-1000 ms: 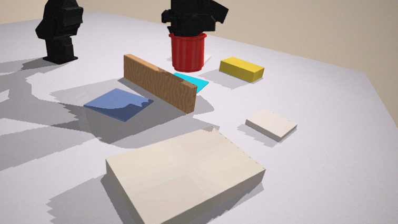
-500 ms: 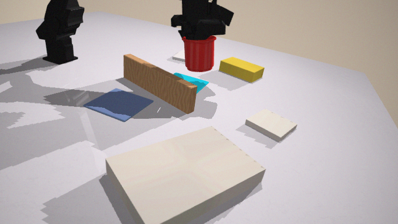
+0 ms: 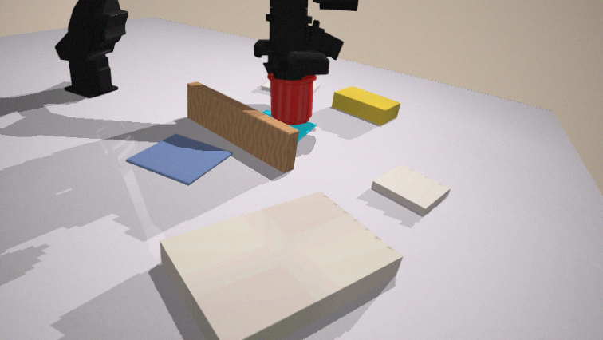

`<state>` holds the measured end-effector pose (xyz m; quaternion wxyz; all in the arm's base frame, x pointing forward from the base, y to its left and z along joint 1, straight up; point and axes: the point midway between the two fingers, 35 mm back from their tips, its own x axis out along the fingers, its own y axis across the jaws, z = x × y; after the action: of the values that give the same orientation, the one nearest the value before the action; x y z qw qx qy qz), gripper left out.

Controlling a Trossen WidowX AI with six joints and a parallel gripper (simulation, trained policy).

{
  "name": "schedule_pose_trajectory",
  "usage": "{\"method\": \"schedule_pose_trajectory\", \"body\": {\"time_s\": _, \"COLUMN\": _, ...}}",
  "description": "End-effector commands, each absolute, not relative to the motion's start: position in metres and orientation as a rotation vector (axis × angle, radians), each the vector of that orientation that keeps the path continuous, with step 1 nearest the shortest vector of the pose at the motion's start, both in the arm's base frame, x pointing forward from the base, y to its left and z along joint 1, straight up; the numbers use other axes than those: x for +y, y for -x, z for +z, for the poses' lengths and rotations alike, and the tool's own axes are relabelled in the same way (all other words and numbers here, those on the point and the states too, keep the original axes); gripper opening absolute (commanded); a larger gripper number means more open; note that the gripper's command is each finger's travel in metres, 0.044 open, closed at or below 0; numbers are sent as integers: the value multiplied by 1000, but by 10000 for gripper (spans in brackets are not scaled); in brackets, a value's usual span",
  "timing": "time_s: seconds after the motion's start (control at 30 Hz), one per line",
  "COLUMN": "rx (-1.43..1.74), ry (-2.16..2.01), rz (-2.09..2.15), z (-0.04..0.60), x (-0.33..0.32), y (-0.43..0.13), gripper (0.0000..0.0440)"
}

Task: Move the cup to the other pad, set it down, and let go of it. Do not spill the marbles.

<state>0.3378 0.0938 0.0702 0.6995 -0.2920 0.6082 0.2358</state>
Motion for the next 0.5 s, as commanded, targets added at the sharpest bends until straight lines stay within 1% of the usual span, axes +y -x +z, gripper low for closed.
{"method": "schedule_pose_trajectory", "body": {"time_s": 0.0, "rx": 1373, "ry": 651, "rz": 509, "z": 62, "x": 92, "y": -333, "gripper": 28}}
{"method": "schedule_pose_trajectory", "body": {"time_s": 0.17, "rx": 1371, "ry": 642, "rz": 499, "z": 57, "x": 91, "y": -332, "gripper": 54}}
{"method": "schedule_pose_trajectory", "body": {"time_s": 0.33, "rx": 1324, "ry": 618, "rz": 494, "z": 68, "x": 92, "y": -338, "gripper": 124}}
{"method": "schedule_pose_trajectory", "body": {"time_s": 0.47, "rx": 1286, "ry": 602, "rz": 503, "z": 78, "x": 93, "y": -339, "gripper": 132}}
